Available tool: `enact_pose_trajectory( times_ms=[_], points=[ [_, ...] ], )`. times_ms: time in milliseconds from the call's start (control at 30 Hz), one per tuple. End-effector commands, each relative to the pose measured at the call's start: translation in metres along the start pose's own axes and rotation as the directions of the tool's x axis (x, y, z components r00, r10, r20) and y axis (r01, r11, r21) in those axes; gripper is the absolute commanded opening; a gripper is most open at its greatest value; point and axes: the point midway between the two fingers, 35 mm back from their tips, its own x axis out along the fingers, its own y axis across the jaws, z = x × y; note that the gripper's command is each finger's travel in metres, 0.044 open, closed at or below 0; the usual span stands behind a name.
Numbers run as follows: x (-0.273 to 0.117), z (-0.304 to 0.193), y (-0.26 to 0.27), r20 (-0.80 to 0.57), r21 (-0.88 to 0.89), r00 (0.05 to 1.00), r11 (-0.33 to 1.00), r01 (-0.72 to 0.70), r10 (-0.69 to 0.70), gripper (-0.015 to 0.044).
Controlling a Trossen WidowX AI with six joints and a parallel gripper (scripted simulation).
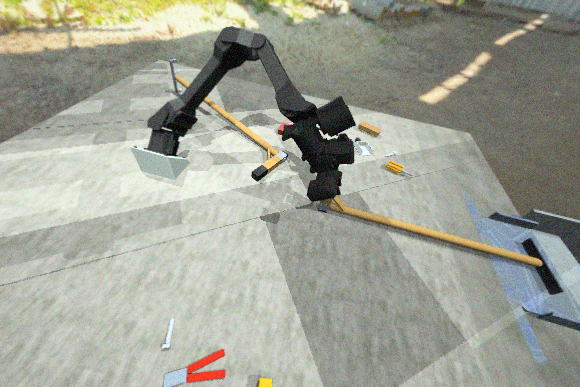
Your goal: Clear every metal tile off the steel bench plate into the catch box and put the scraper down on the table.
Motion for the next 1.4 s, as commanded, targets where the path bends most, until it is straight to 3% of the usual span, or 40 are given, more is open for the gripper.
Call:
enact_pose_trajectory(
  times_ms=[0, 1367],
  points=[
    [0.003, 0.006, -0.001, 0.006, 0.004, 1.000, 1.000, 0.005, -0.005, 0.0000],
    [0.034, 0.038, 0.005, 0.004, -0.001, 1.000, 1.000, -0.002, 0.002, 0.0000]
  ],
)
